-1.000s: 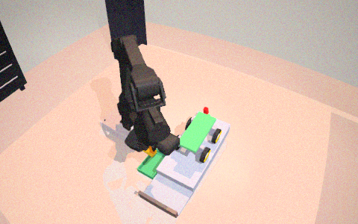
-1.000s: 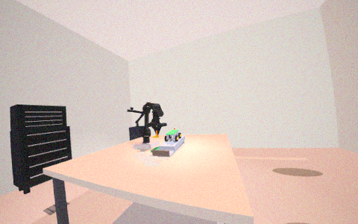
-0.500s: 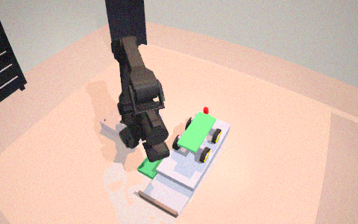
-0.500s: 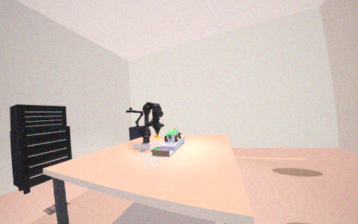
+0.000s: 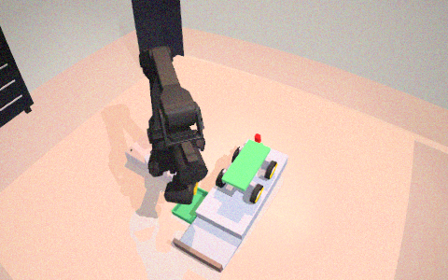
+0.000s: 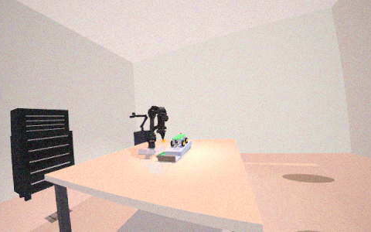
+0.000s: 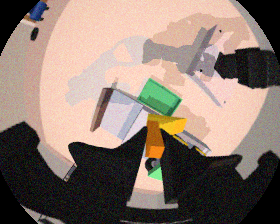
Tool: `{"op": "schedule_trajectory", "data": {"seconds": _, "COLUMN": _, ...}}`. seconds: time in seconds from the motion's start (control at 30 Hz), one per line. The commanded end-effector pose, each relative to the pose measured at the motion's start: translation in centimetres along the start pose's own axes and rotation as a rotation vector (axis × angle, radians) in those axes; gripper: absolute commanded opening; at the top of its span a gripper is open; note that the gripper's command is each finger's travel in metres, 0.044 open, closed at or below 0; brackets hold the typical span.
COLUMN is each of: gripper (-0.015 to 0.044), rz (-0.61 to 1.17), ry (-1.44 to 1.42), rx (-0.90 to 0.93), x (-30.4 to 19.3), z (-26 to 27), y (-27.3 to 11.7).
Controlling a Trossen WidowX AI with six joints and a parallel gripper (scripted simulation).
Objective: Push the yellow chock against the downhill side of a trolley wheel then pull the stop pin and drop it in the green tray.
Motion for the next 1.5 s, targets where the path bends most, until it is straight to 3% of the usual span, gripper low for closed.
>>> {"op": "schedule_trajectory", "data": {"seconds": 0.0, "gripper": 0.0, "rz": 0.007, "ry": 0.136, "rx": -0.014, "x": 0.1, "z": 0.1, "y": 0.1}}
{"op": "schedule_trajectory", "data": {"seconds": 0.2, "gripper": 0.0, "rz": 0.011, "ry": 0.326, "rx": -0.026, "x": 0.2, "z": 0.3, "y": 0.1}}
{"op": "schedule_trajectory", "data": {"seconds": 0.9, "gripper": 0.0, "rz": 0.018, "ry": 0.408, "rx": -0.029, "x": -2.2, "z": 2.0, "y": 0.7}}
{"op": "schedule_trajectory", "data": {"seconds": 1.47, "gripper": 0.0, "rz": 0.018, "ry": 0.408, "rx": -0.03, "x": -2.2, "z": 2.0, "y": 5.0}}
Point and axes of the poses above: the point midway between the two fingers, 35 mm back from their tips, its own y axis out along the fingers, its own z axis across the jaws, x = y × z, the point moved 8 cm from there along -y, back along the fingers, and after that the axes turned 5 degrees about -y, right-handed, at the moved point
